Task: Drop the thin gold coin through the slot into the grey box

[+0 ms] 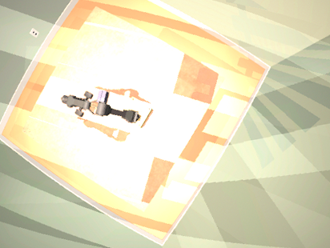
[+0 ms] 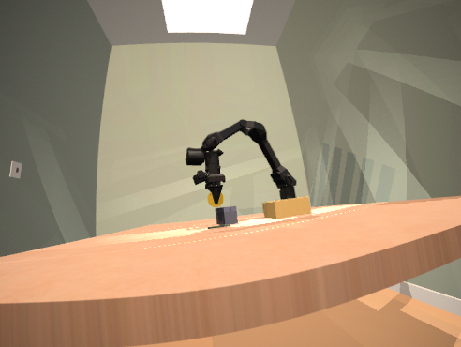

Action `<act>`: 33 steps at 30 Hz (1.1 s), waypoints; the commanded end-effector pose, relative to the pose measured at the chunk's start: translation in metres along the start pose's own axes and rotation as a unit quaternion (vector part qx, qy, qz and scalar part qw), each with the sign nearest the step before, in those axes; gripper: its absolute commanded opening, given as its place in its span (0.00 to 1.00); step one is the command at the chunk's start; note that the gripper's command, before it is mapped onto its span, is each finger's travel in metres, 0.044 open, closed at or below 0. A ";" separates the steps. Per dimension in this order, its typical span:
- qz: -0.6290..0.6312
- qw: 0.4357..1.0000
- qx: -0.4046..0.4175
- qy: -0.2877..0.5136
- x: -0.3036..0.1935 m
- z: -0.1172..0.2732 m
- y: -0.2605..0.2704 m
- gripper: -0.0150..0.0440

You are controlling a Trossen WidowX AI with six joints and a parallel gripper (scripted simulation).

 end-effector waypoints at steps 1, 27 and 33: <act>-0.001 1.000 0.000 -0.001 -0.001 0.012 0.000 0.25; -0.363 0.932 0.000 -0.001 0.001 0.017 -0.006 0.25; -0.457 0.889 0.000 -0.001 0.001 0.017 -0.007 0.25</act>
Point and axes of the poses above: the point midway between the two fingers, 35 mm back from their tips, its own z axis back along the fingers, its own y axis across the jaws, x = y × z, the point moved 4 cm from there along z, back along the fingers, and after that the axes turned 4 degrees about -z, right-handed, at the moved point
